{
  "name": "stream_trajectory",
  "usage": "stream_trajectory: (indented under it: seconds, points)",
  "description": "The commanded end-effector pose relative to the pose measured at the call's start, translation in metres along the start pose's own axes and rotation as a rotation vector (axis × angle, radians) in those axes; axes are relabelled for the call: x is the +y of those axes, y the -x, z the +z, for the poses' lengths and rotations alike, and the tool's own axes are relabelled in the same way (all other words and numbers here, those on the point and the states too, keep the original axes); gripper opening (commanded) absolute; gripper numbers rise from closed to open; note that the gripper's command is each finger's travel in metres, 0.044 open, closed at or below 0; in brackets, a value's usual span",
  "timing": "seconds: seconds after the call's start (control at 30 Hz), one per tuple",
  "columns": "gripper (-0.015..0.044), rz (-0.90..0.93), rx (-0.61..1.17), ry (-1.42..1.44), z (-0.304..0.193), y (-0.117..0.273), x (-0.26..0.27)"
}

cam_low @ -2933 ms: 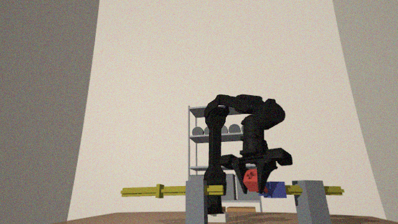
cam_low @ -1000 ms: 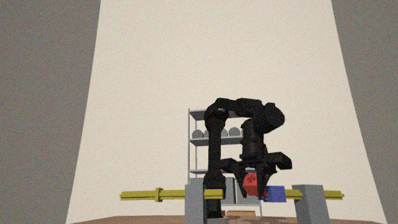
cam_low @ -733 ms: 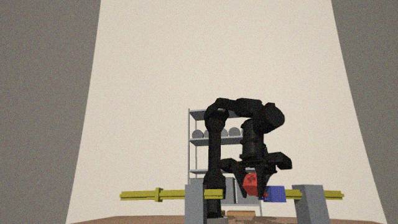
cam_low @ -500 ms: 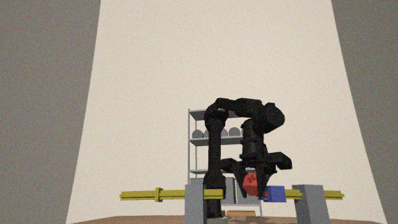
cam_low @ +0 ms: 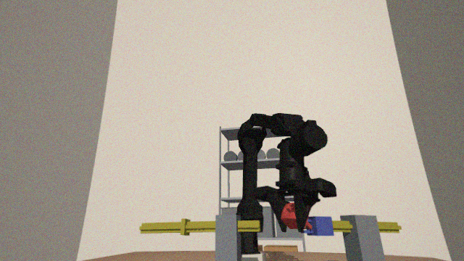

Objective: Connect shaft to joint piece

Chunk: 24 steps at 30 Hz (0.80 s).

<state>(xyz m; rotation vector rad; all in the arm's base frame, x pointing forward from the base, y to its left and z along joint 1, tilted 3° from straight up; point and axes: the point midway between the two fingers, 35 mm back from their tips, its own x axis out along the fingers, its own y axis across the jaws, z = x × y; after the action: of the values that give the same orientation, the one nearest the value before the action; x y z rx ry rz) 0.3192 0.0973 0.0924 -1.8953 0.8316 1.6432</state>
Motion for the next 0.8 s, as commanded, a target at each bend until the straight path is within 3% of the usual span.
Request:
stream_trajectory:
  seconds: [0.0,0.77]
  points:
    - [0.0,0.008,-0.039,-0.061,-0.001,-0.002,0.003]
    - [0.0,0.001,-0.242,-0.394,0.001,-0.011,0.017]
